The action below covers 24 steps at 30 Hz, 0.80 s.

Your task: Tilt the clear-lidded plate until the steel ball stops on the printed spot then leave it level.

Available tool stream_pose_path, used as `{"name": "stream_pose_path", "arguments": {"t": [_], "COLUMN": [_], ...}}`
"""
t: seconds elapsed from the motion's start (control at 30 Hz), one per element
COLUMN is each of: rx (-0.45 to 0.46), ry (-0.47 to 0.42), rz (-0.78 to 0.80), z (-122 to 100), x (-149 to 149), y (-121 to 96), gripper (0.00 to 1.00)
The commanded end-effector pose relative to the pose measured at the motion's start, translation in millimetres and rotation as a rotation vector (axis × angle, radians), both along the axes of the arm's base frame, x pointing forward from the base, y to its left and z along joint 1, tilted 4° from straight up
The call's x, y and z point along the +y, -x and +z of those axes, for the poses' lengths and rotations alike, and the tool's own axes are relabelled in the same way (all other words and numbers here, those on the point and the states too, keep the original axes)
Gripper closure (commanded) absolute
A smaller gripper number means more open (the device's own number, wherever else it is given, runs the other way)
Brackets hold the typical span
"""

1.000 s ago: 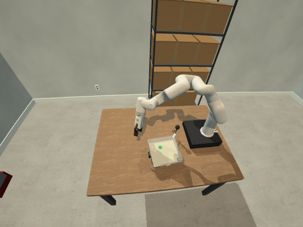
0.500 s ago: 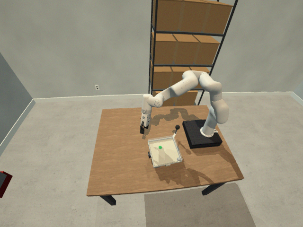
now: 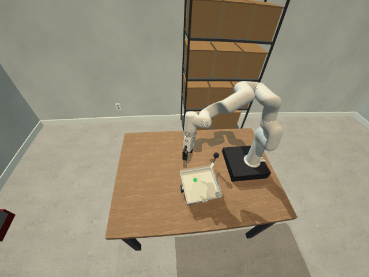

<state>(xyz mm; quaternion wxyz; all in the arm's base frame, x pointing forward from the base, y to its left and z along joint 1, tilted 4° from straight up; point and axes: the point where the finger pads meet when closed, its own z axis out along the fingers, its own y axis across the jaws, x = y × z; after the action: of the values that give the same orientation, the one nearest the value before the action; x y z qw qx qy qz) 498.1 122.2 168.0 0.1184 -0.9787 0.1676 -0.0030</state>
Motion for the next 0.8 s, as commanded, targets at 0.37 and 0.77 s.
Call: {"name": "stream_pose_path", "arguments": {"t": [0.37,0.77], "rx": [0.031,0.038], "ry": [0.125,0.205], "rz": [-0.067,-0.111], "z": [7,1], "x": [-28,-48], "y": [88,142], "gripper": [0.00,0.00]}}
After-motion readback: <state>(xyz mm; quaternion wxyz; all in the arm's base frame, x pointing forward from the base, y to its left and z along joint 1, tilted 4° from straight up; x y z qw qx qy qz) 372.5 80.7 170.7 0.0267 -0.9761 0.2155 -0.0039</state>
